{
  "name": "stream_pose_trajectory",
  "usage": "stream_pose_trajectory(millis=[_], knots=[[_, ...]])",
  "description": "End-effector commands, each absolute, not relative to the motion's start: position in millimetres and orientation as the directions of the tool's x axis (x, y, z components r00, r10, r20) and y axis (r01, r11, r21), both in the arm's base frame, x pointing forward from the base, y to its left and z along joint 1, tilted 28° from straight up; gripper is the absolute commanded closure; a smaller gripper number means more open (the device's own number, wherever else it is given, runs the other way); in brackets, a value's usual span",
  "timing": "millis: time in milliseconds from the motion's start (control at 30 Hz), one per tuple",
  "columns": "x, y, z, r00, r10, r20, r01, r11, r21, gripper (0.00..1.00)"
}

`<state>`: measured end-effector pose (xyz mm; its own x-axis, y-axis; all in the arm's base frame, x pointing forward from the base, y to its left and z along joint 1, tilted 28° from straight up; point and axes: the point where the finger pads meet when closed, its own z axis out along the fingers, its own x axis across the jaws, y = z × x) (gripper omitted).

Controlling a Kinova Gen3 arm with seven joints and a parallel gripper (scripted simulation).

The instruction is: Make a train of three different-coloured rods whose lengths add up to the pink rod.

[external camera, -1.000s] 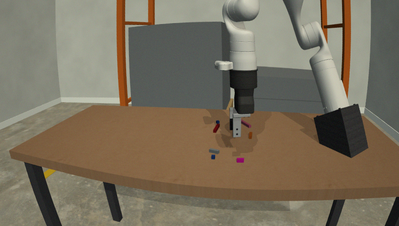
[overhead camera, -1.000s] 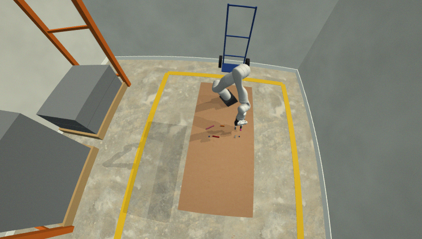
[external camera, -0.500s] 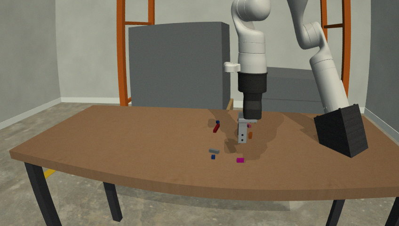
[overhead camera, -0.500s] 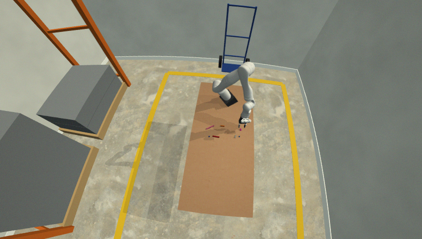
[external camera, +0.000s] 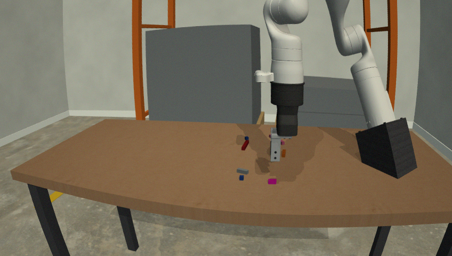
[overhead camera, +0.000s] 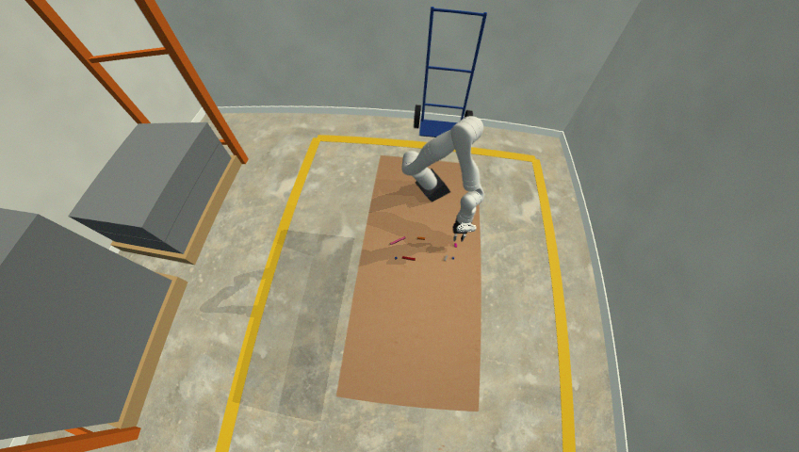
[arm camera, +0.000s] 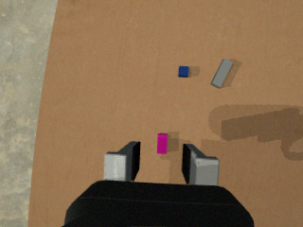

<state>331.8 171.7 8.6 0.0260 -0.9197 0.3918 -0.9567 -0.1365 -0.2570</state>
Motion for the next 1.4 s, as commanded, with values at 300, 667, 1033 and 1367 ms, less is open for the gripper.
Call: stream_pose_trajectory(millis=[300,667,1033,1367], knots=[[331.9,172.3,8.9,0.027,-0.92,0.391,-0.957,-0.137,-0.258,0.46],[331.9,172.3,8.9,0.027,-0.92,0.391,-0.957,-0.137,-0.258,0.46],[332.0,172.2,8.5,0.026,-0.92,0.391,-0.957,-0.137,-0.258,0.46],[334.1,169.9,3.3,0.021,-0.918,0.397,-0.957,-0.134,-0.259,0.46]])
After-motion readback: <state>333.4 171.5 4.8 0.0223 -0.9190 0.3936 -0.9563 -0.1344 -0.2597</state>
